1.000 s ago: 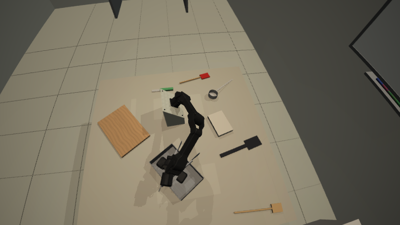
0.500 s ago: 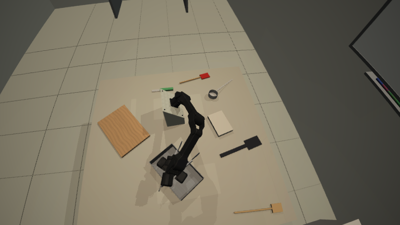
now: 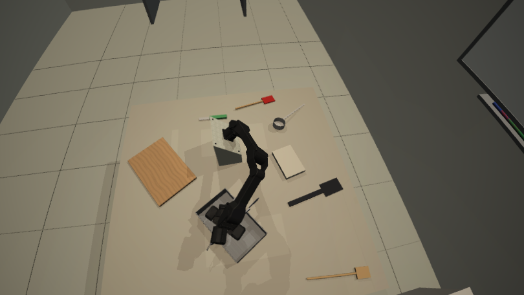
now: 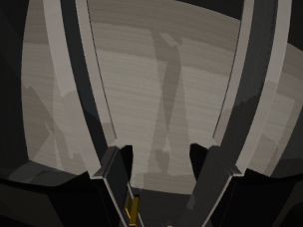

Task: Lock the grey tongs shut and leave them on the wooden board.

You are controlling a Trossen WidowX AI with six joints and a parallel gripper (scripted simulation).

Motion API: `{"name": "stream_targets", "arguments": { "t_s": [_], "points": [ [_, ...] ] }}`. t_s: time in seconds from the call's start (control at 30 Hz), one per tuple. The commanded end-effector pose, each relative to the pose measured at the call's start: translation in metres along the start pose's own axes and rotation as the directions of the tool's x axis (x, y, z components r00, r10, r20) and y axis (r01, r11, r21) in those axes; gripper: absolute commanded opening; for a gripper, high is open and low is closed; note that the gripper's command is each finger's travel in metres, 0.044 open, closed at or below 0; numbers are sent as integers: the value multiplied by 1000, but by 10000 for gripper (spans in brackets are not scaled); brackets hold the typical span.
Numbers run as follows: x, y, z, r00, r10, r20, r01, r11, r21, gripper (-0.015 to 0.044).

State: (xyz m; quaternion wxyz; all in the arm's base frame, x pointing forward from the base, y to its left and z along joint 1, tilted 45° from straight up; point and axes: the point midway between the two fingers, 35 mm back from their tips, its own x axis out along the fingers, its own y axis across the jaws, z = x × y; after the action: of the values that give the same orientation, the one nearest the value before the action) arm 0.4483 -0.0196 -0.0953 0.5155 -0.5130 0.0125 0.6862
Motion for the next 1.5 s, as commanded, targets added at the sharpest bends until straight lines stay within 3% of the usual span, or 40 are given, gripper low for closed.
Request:
{"name": "stream_targets", "arguments": {
  "t_s": [0.0,0.77,0.97,1.13,1.27,1.47],
  "points": [
    [0,0,0,1000,-1,1,1,1000,-1,169],
    [0,0,0,1000,-1,1,1,1000,-1,15],
    [0,0,0,1000,-1,1,1,1000,-1,-142],
    [0,0,0,1000,-1,1,1,1000,-1,-150],
    [-24,-2,-4,1000,1,-2,-1,1000,0,-150],
    [-105,-1,-4,1000,3,-2,-3,1000,2,-150]
  ]
}}
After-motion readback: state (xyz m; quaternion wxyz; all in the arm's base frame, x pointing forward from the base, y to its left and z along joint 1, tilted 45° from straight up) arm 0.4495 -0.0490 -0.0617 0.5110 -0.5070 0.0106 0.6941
